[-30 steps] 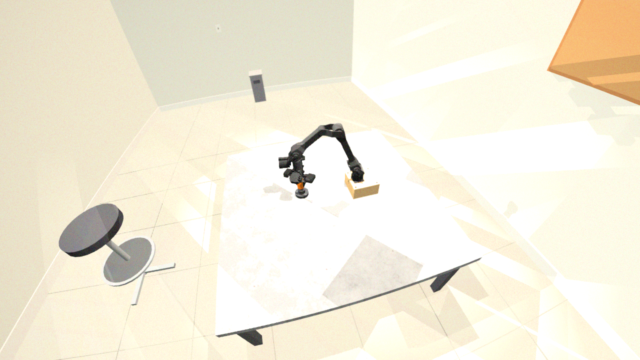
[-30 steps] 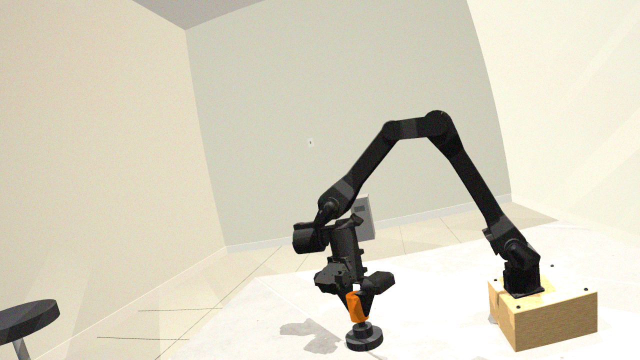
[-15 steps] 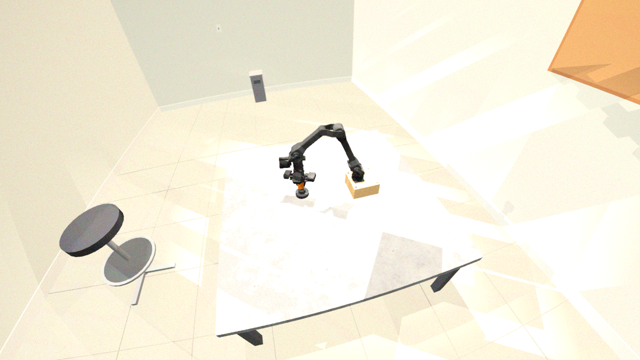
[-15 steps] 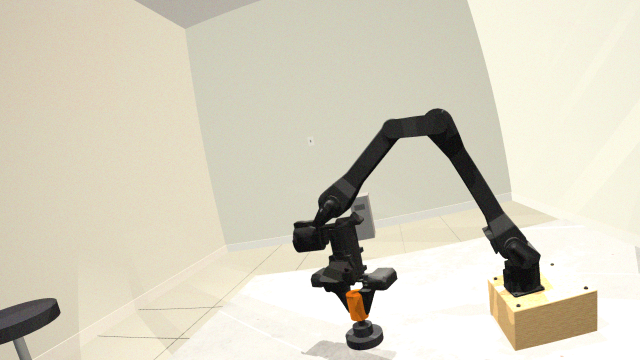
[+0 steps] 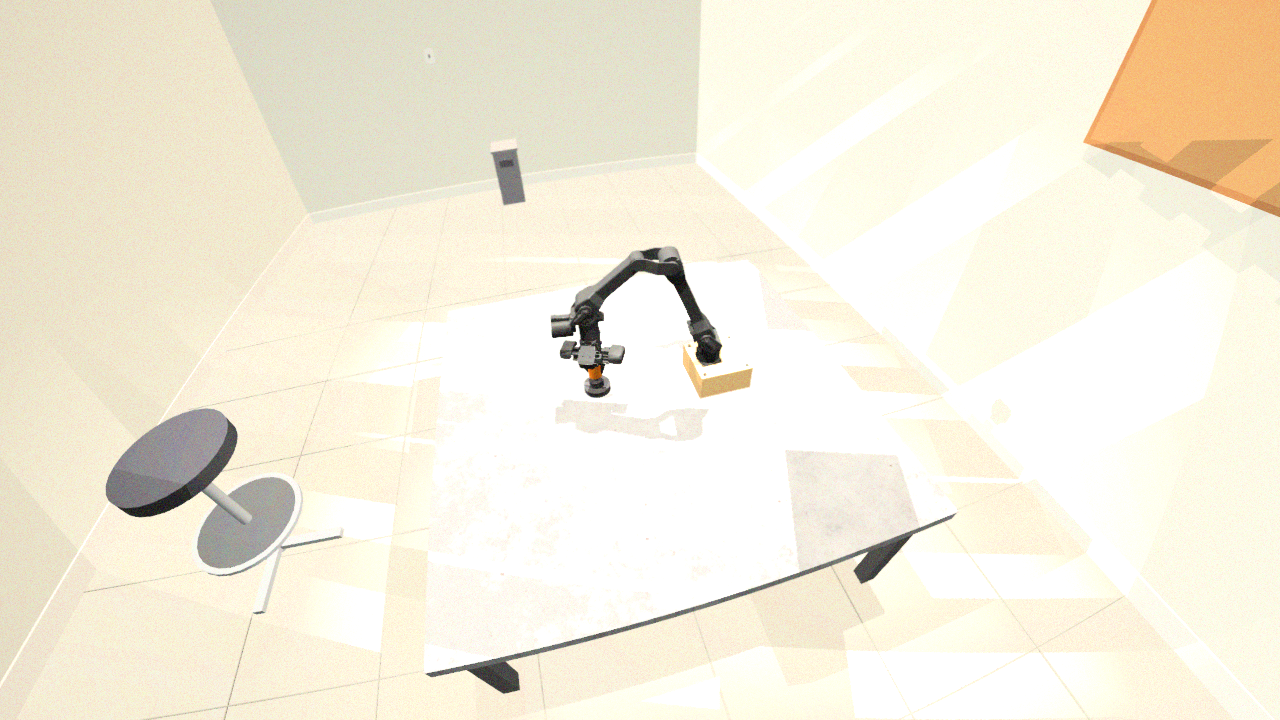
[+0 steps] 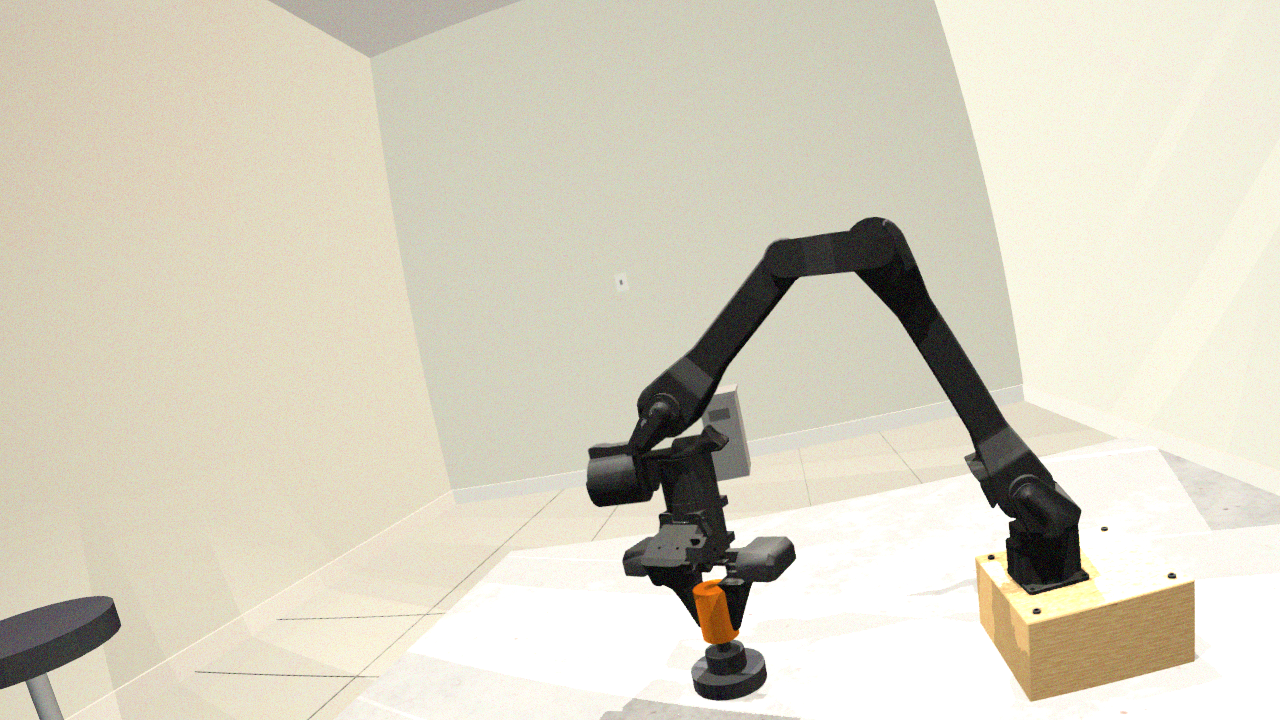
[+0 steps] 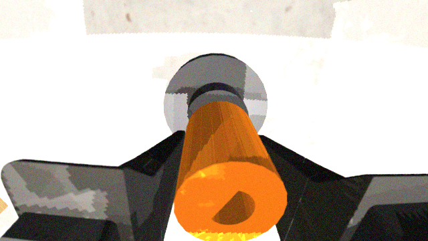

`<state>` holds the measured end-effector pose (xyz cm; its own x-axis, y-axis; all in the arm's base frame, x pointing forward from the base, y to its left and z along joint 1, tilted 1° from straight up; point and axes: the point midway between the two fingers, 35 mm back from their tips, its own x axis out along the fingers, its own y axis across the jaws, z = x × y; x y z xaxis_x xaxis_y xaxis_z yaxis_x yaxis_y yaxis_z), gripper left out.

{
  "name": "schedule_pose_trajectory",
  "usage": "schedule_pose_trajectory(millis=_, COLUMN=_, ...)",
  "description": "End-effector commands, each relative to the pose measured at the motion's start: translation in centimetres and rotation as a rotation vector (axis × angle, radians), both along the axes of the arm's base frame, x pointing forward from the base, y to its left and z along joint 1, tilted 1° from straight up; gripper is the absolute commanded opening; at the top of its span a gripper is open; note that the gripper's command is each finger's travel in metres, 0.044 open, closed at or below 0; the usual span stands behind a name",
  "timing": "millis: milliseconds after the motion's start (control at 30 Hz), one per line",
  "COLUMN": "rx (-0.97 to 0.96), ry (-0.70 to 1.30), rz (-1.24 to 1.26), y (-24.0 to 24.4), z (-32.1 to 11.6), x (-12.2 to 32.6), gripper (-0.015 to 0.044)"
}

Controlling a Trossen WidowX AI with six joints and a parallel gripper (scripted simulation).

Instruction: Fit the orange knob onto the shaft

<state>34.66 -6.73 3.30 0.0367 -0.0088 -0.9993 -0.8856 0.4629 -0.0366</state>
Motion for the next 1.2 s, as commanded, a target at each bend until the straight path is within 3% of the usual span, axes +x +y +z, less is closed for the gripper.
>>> schedule_pose_trajectory(millis=0, rx=0.001, ry=-0.006, rz=0.003, y=-0.04, z=0.05, x=0.27, gripper=0.0)
schedule_pose_trajectory(millis=333, rx=0.001, ry=-0.006, rz=0.012, y=-0.09, z=0.51, x=0.46, gripper=0.0)
schedule_pose_trajectory(millis=567, rx=-0.007, ry=-0.004, rz=0.213, y=-0.05, z=0.52, x=0.34, gripper=0.0)
schedule_pose_trajectory(millis=1167, rx=-0.007, ry=-0.004, rz=0.213, y=0.02, z=0.03, x=0.06, gripper=0.0)
